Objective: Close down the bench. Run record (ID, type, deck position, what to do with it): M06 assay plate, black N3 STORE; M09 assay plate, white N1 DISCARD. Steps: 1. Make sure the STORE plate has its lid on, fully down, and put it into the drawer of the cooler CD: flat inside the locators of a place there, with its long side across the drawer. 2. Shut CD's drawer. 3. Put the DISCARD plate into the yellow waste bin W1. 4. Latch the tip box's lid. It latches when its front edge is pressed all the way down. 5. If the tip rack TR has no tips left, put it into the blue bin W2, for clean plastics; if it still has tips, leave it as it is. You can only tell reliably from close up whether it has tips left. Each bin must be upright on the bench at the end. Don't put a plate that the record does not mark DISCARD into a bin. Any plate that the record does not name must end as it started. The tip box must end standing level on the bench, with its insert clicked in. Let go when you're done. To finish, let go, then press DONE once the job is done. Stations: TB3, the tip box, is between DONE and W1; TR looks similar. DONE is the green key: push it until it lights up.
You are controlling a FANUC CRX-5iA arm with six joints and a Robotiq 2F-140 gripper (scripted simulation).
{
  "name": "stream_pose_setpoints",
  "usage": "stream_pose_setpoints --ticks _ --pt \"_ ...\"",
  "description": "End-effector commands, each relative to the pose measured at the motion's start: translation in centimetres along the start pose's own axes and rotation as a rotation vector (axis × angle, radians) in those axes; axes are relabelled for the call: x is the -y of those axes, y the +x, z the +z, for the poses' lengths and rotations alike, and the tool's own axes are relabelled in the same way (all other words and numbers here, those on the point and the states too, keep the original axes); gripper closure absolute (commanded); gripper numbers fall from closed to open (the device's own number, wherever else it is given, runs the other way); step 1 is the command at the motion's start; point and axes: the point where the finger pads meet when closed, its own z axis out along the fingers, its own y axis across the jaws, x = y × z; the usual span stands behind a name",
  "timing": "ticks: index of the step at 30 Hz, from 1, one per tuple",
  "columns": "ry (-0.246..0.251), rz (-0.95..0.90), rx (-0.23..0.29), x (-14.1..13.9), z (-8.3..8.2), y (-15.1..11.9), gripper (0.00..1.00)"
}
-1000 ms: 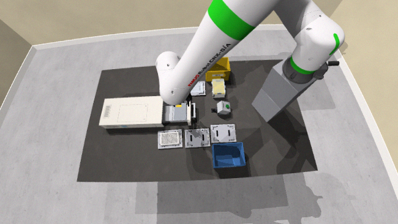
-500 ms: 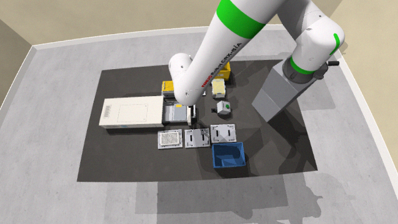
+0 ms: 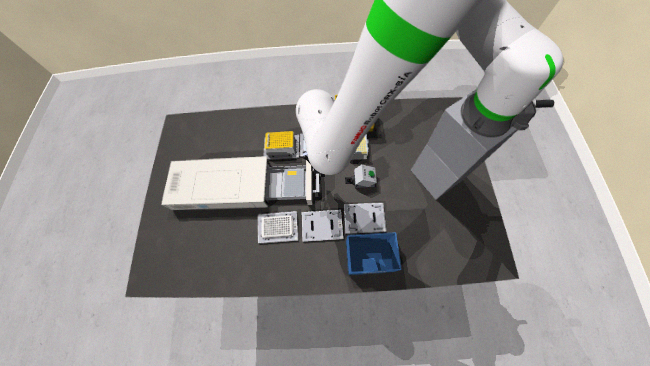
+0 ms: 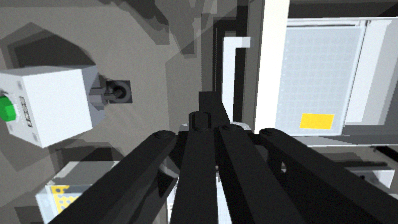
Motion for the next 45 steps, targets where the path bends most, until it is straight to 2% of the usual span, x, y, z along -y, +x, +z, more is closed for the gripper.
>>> stream_pose_setpoints --ticks 1,15,45 --pt "-0.003 0.000 0.000 1.4 0.4 0.0 0.90" --pt "-0.003 0.000 0.000 2.0 0.5 0.0 0.90" --pt "-0.003 0.000 0.000 2.0 4.1 0.0 0.90"
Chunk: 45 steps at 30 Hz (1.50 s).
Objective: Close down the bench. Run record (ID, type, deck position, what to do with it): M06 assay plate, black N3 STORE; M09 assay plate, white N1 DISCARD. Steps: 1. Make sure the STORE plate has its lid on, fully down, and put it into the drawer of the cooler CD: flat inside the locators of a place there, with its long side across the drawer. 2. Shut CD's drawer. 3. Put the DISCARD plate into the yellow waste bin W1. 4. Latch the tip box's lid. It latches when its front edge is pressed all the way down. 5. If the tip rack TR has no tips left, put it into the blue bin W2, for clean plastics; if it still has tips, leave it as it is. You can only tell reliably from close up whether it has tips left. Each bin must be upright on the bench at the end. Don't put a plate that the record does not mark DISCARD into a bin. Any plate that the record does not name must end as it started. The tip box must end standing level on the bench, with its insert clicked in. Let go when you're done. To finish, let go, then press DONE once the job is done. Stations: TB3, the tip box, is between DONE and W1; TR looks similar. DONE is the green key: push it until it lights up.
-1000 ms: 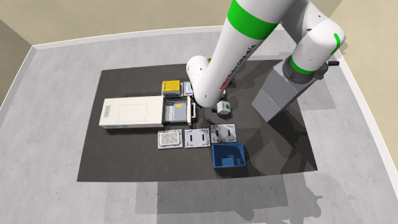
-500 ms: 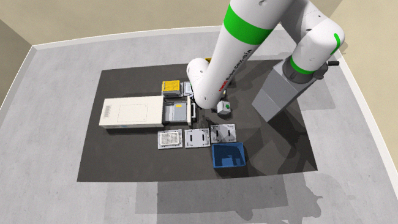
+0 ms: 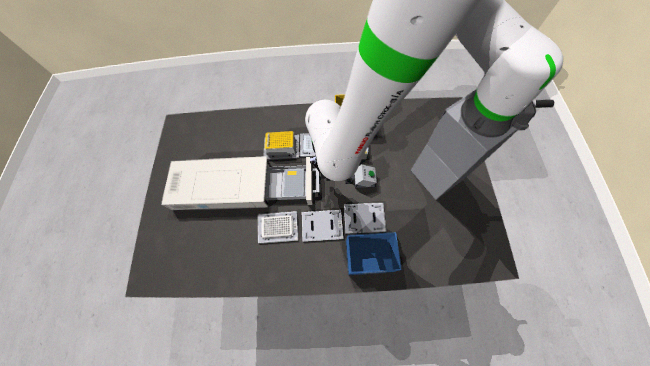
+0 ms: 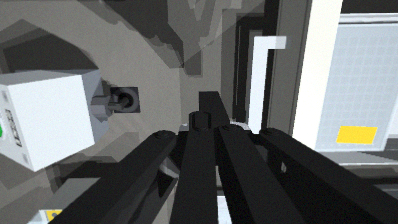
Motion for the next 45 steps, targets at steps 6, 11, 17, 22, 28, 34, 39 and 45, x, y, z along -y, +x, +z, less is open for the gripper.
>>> stream_pose_setpoints --ticks 6,11,17,22,28,34,39,45 --pt "-0.002 0.000 0.000 -0.1 0.8 0.0 0.90" --pt "-0.002 0.000 0.000 -0.1 1.5 0.0 0.90" --pt "-0.002 0.000 0.000 -0.1 2.2 0.0 0.90" --pt "-0.002 0.000 0.000 -0.1 2.7 0.0 0.90" --pt "-0.002 0.000 0.000 -0.1 3.5 0.0 0.90" --pt "-0.002 0.000 0.000 -0.1 4.2 0.0 0.90" --pt "-0.002 0.000 0.000 -0.1 4.7 0.0 0.90" --pt "-0.002 0.000 0.000 -0.1 5.5 0.0 0.90"
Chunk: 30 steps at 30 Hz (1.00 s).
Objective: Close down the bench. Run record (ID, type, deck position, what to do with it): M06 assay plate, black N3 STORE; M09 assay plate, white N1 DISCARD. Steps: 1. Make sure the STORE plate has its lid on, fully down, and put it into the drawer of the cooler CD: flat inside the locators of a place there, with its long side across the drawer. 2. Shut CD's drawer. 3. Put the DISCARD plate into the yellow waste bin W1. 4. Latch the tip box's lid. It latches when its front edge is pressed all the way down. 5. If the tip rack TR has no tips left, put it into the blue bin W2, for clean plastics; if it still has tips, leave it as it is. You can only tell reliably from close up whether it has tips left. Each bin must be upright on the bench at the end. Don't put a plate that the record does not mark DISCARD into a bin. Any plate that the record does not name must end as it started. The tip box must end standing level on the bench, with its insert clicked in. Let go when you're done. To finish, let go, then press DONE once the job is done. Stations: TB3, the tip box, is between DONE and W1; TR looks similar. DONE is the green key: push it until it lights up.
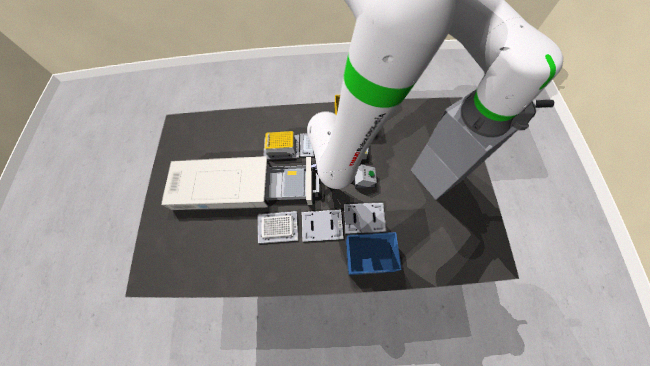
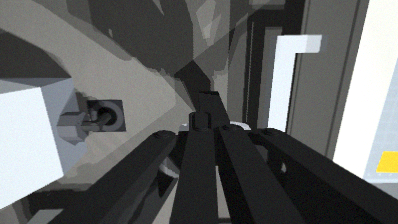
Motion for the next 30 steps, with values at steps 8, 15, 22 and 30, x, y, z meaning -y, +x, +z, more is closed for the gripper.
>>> stream_pose_setpoints --ticks 8,15,22,30 --pt "-0.002 0.000 0.000 -0.1 0.4 0.0 0.90" --pt "-0.002 0.000 0.000 -0.8 0.4 0.0 0.90" --pt "-0.002 0.000 0.000 -1.7 0.4 0.0 0.90" --pt "-0.002 0.000 0.000 -2.5 0.4 0.0 0.90"
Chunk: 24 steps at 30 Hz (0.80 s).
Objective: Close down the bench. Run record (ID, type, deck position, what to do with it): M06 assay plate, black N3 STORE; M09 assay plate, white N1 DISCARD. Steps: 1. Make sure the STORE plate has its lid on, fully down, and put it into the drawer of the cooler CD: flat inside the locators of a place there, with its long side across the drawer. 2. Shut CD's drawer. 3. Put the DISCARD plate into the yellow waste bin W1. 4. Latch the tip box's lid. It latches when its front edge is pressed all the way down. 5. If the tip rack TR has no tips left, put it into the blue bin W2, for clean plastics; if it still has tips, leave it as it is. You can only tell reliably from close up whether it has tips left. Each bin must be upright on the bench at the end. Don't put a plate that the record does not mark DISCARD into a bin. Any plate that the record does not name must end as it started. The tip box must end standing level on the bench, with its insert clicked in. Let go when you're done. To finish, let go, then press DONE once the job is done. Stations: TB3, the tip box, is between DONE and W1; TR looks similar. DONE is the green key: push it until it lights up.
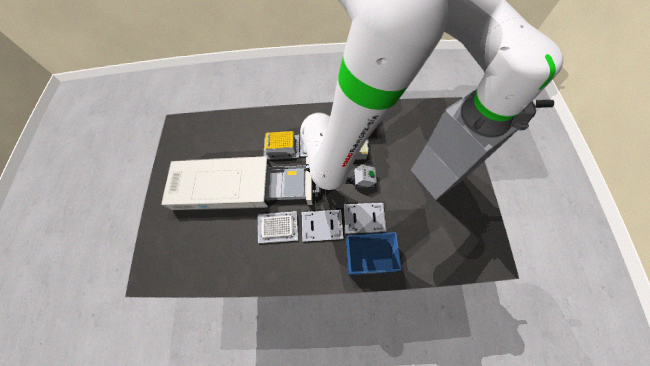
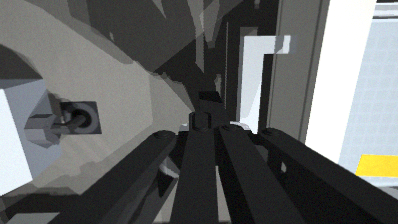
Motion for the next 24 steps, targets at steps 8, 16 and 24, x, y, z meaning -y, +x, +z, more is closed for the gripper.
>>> stream_pose_setpoints --ticks 8,16,24 --pt "-0.002 0.000 0.000 -1.5 -0.1 0.0 0.90" --pt "-0.002 0.000 0.000 -2.3 -0.1 0.0 0.90" --pt "-0.002 0.000 0.000 -3.4 -0.1 0.0 0.90"
